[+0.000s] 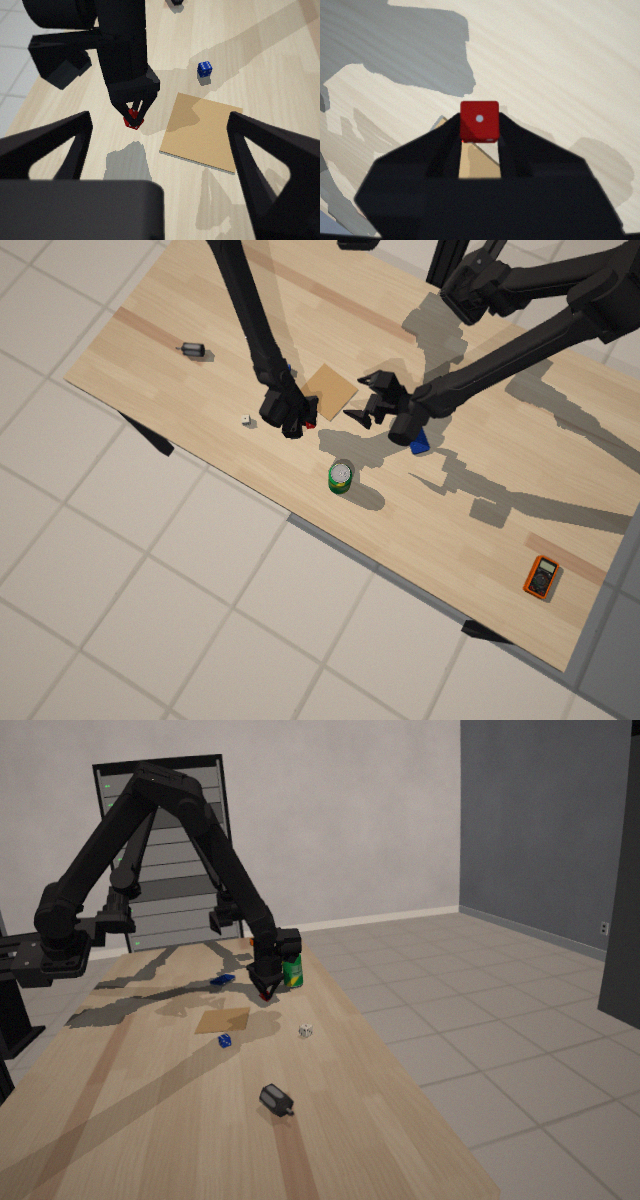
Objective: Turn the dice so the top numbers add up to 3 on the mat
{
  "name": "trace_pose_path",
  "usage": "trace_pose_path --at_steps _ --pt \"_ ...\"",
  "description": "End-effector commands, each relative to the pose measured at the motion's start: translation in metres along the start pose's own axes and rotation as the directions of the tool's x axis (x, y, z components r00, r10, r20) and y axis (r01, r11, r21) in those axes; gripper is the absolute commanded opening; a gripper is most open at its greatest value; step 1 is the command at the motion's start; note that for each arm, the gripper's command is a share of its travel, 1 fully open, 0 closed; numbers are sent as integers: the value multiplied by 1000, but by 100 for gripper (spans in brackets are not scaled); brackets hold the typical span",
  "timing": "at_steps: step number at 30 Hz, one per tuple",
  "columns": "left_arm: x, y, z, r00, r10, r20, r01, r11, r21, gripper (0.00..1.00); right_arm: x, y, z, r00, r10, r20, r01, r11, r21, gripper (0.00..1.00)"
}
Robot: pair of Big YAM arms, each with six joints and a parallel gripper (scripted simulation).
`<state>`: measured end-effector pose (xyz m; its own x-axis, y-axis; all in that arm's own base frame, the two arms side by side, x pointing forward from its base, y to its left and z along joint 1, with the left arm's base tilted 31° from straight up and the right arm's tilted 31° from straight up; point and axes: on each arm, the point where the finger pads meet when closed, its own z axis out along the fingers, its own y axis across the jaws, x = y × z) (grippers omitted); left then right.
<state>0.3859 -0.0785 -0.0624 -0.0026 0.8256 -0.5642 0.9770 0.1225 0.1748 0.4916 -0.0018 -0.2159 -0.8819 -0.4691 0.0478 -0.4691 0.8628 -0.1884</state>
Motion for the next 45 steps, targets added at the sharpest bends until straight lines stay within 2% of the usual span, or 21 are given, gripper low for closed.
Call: trace_pose_path --at_steps 1,5,7,16,22,24,29,34,45 --pt "9 -4 -20 1000 13 4 -13 1000 -28 100 -16 -19 -8 968 -92 235 87 996 33 19" --pt "16 -11 -28 1000 8 4 -8 999 -36 100 -8 -19 -1 939 -131 319 119 991 56 19" --pt "16 -11 -28 1000 8 4 -8 999 -36 100 -8 -19 -1 939 -131 319 119 991 56 19" --pt "28 -29 -43 1000 -1 4 1 998 -55 100 13 -26 -9 824 -259 504 190 964 185 19" --pt "35 -39 -52 1000 -5 3 6 998 -69 100 46 4 -1 735 -407 543 314 913 259 19" --pt "35 -39 -52 1000 -5 3 6 998 -69 100 46 4 -1 735 -407 543 314 913 259 19" --pt "40 -48 -57 1000 -22 -5 21 997 -68 100 76 38 4 677 -478 560 397 878 269 19" --pt "44 -55 -61 999 -43 -8 42 996 -76 100 83 56 4 664 -475 577 414 877 245 19" --pt "47 -55 -64 998 -66 -3 65 993 -94 100 82 41 19 666 -473 577 401 879 257 19"
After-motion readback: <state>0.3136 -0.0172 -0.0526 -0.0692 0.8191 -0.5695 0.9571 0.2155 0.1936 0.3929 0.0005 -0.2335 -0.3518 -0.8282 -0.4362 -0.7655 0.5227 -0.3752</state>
